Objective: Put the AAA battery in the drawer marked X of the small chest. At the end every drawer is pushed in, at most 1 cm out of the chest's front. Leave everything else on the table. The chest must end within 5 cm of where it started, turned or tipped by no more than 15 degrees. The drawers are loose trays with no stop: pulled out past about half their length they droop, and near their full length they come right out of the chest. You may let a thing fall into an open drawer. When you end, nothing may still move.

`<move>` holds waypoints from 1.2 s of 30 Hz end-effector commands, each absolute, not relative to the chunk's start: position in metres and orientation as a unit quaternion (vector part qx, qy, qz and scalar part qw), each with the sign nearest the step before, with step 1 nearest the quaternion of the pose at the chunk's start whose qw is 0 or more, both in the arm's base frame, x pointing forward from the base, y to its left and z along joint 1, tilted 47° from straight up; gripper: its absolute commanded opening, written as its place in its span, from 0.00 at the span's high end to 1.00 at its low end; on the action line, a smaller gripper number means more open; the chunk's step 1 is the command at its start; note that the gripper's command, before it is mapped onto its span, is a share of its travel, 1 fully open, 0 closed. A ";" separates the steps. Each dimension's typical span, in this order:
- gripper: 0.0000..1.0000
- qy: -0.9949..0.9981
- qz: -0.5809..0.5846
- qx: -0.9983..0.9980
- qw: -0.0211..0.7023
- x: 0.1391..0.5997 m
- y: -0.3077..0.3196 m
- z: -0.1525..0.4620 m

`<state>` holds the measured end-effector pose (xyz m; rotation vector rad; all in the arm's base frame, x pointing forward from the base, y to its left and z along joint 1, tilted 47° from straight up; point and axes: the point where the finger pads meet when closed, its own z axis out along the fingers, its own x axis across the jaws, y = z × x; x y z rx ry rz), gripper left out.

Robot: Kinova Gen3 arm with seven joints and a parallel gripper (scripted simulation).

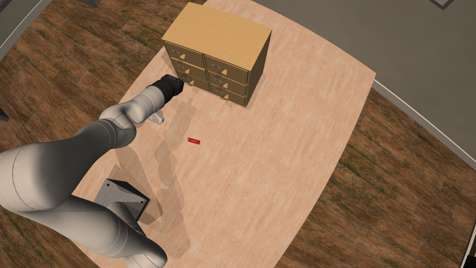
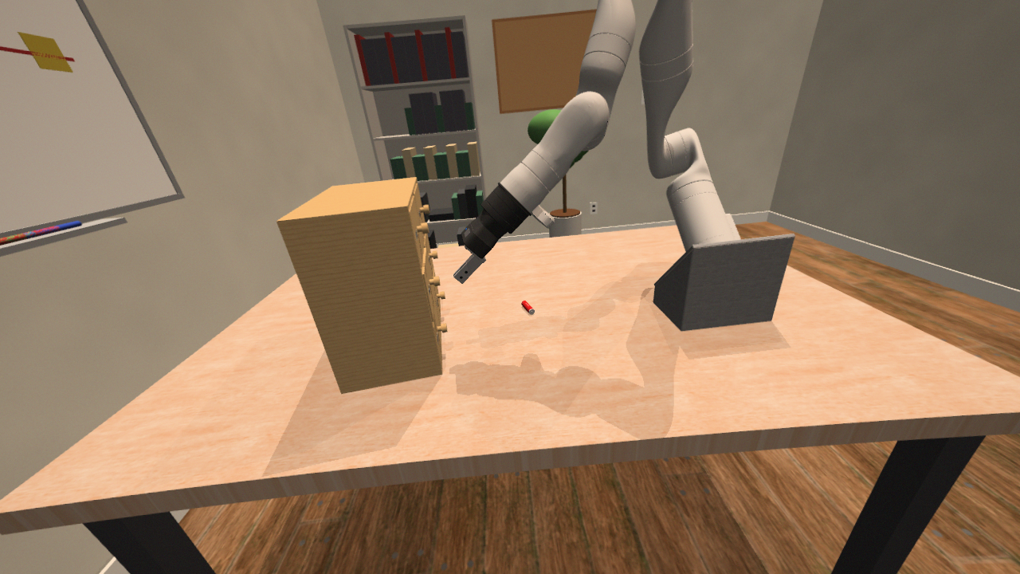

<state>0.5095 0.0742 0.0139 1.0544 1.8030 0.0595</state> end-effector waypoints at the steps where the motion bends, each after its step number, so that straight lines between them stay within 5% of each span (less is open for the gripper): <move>1: 1.00 0.749 0.026 0.433 0.501 0.503 0.078 0.016; 36: 1.00 0.749 0.025 0.433 0.501 0.438 0.086 0.034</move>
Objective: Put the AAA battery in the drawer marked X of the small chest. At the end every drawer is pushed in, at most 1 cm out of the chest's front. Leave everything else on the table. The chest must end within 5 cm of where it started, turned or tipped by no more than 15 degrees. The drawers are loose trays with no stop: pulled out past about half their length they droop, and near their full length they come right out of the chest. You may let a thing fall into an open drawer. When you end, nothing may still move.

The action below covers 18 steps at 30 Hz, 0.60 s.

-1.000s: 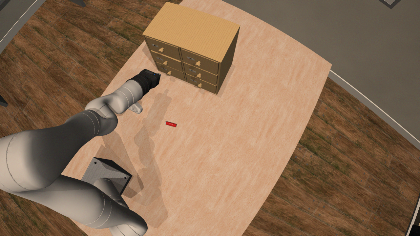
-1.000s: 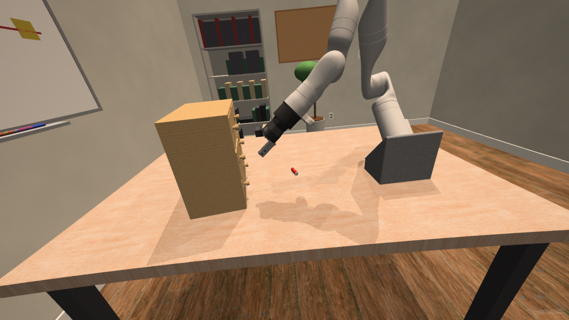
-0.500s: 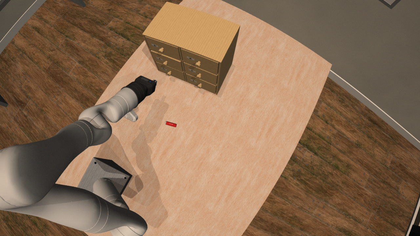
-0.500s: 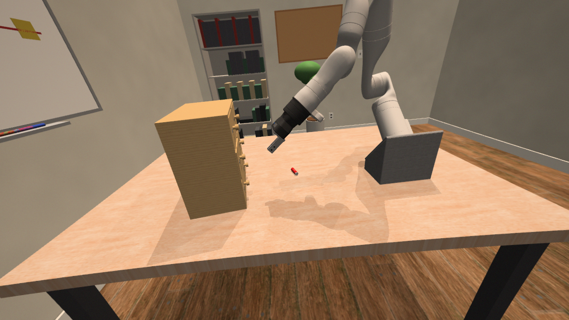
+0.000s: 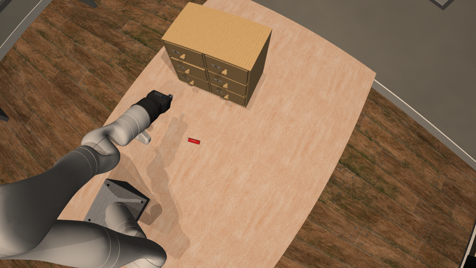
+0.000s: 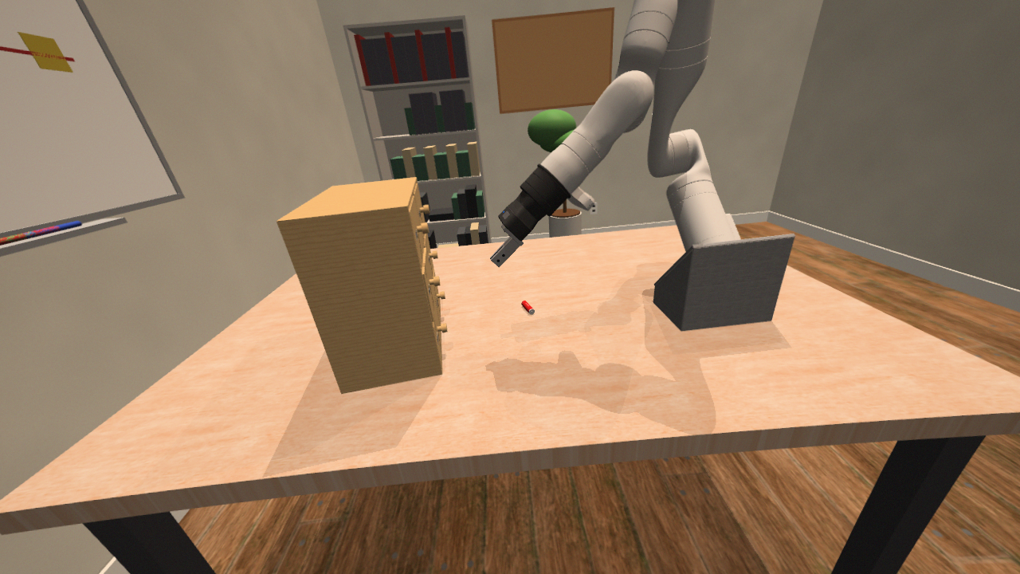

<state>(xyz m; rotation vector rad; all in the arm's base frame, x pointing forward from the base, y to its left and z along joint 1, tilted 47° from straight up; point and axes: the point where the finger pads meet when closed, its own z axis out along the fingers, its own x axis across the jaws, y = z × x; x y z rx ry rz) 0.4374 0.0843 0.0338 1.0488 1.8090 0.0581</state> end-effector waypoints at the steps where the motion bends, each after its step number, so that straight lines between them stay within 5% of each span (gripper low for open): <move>1: 1.00 0.749 0.025 0.434 0.501 0.438 0.086 0.034; 18: 1.00 0.749 0.009 0.444 0.492 0.434 0.089 0.038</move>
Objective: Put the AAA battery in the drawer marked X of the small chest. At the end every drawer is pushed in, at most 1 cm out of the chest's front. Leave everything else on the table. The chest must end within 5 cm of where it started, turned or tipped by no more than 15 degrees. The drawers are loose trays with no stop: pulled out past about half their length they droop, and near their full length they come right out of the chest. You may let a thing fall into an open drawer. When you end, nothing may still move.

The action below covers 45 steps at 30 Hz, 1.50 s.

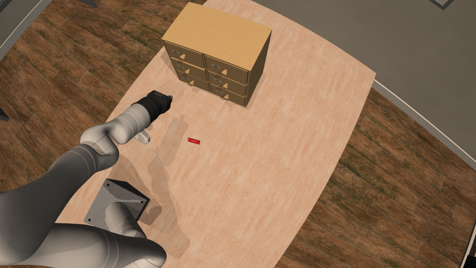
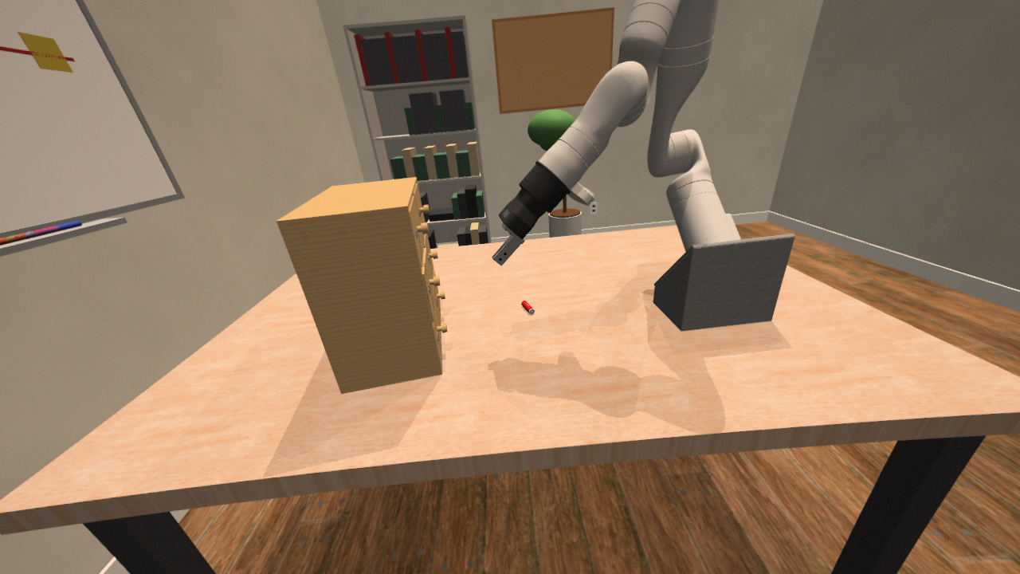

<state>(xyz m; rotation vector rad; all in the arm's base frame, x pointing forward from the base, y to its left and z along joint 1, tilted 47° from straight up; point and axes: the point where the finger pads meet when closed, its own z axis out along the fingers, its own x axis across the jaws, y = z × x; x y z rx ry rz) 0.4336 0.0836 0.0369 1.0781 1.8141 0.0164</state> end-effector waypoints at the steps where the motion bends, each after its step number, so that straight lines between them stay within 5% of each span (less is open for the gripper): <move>1: 1.00 0.749 0.007 0.445 0.490 0.434 0.089 0.038; 45: 1.00 0.739 -0.123 0.524 0.406 0.405 0.116 0.068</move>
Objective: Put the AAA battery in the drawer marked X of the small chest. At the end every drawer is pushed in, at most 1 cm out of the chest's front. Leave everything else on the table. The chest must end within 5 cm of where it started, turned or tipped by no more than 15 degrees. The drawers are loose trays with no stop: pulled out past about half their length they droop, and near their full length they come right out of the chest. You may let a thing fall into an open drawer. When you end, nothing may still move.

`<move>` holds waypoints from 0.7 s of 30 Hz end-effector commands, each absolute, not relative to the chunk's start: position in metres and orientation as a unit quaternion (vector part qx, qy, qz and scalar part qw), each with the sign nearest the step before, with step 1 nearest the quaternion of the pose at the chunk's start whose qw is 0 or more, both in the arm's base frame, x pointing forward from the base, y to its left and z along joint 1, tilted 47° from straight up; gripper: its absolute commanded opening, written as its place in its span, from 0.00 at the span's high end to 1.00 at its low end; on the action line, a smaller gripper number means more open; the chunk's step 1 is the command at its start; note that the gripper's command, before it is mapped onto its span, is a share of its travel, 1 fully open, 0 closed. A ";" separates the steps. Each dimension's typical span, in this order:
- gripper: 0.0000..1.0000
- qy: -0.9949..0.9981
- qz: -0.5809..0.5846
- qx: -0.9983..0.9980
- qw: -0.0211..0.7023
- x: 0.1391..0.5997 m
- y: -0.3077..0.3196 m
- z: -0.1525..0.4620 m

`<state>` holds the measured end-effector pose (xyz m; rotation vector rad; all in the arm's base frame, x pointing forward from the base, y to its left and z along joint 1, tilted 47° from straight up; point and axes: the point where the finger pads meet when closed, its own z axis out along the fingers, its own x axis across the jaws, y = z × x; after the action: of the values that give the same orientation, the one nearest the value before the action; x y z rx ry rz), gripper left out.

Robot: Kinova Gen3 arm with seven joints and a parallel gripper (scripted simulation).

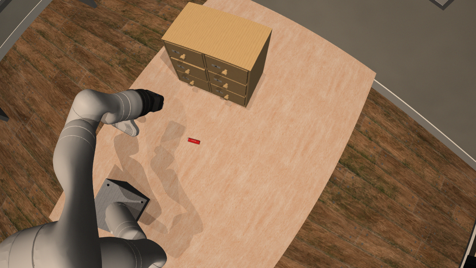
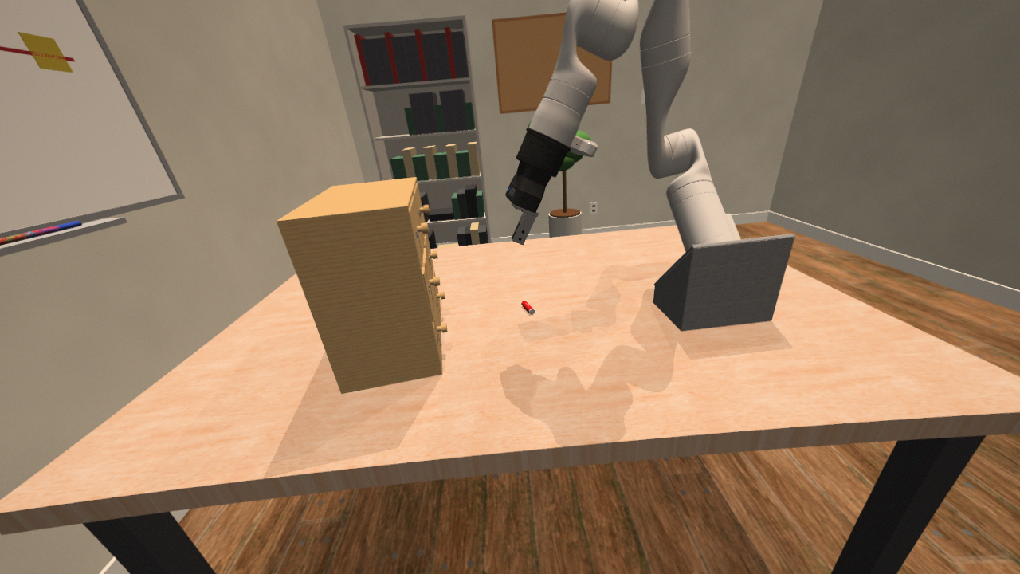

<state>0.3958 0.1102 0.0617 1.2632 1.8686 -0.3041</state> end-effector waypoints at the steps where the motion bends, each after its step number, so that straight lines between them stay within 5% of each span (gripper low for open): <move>1: 1.00 0.737 -0.132 0.529 0.400 0.403 0.118 0.070; 21: 1.00 0.708 -0.245 0.585 0.312 0.377 0.142 0.096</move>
<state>0.3729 0.1430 0.0969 1.5309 1.8771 -0.6434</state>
